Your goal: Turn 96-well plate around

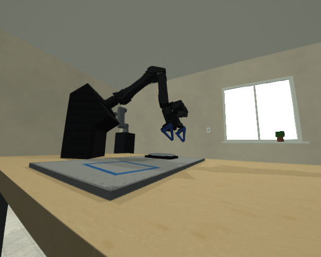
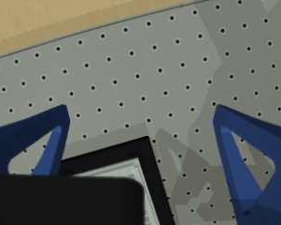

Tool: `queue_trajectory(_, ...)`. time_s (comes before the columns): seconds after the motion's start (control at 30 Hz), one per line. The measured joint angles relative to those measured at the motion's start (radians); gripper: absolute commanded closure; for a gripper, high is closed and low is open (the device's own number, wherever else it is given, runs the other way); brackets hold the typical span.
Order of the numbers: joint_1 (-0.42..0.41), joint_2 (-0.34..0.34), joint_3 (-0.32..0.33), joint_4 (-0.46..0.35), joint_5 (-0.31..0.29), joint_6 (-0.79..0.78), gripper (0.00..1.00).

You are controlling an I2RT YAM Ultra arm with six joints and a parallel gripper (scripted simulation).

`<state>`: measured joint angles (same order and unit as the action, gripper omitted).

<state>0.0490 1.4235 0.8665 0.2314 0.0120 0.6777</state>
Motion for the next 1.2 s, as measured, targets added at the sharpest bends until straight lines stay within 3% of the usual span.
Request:
queue_trajectory(0.87, 0.116, -0.085, -0.004, -0.301, -0.115, -0.169, 0.0)
queue_trajectory(1.2, 0.185, -0.13, -0.035, -0.397, -0.139, -0.217, 0.0)
